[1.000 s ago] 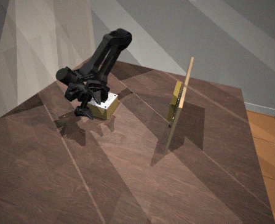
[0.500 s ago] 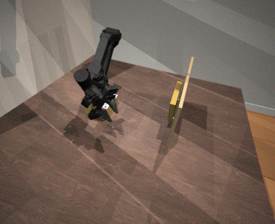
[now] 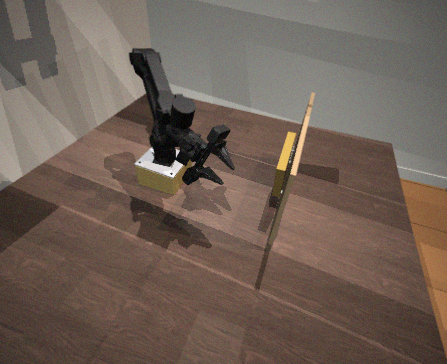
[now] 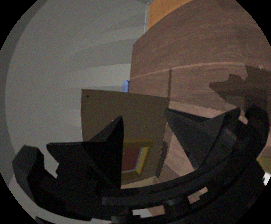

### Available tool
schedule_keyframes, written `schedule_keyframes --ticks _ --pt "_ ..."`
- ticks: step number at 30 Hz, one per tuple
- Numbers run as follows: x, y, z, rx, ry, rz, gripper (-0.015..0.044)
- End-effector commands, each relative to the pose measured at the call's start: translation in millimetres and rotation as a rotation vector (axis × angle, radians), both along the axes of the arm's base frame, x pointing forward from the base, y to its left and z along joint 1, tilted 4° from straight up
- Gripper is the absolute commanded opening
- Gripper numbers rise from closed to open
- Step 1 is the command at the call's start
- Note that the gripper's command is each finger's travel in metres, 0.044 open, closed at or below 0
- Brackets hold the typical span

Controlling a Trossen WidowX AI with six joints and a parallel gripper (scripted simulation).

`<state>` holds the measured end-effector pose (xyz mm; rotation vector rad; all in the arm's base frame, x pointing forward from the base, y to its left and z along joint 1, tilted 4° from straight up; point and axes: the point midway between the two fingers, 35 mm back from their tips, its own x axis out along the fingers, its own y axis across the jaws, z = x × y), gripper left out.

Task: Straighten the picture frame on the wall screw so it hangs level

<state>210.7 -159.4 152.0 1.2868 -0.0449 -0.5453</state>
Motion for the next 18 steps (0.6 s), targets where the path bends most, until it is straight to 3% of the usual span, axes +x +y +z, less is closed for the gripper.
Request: schedule_keyframes --ticks 1,10,18 --pt "16.4 18.3 17.0 0.005 -0.052 0.02 0.026" --pt "43.2 81.6 56.4 0.094 -0.217 0.098 0.026" --pt "41.7 140.0 92.3 0.26 -0.386 0.179 0.026"
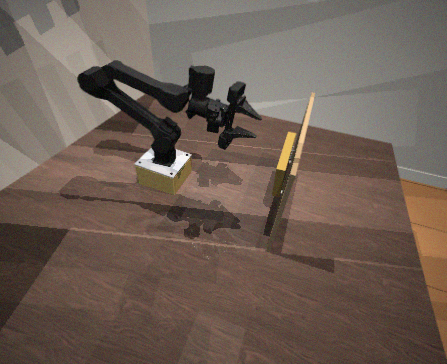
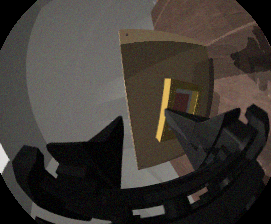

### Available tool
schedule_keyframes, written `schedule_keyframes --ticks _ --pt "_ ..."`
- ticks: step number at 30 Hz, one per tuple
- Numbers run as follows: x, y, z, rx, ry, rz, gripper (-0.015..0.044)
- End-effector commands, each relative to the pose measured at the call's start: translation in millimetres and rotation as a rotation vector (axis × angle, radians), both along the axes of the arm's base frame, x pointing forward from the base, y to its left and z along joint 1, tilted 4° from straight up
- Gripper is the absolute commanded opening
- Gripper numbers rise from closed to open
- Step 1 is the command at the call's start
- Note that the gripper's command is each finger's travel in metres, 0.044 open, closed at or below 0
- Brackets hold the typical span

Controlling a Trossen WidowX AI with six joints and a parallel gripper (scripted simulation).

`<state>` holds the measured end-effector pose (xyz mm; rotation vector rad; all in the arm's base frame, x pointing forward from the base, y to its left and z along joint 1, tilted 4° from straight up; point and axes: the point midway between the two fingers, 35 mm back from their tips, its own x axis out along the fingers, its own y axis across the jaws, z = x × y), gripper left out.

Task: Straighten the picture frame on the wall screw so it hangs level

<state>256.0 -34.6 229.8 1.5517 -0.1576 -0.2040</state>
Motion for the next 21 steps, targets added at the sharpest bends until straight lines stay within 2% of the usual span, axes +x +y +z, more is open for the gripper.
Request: schedule_keyframes --ticks 1,6,21 --pt "-5.4 22.0 18.8 0.086 -0.079 0.035 0.026" --pt "-14.1 43.9 32.9 0.19 -0.142 0.081 0.026" --pt "-14.1 43.9 32.9 0.19 -0.142 0.081 0.026"
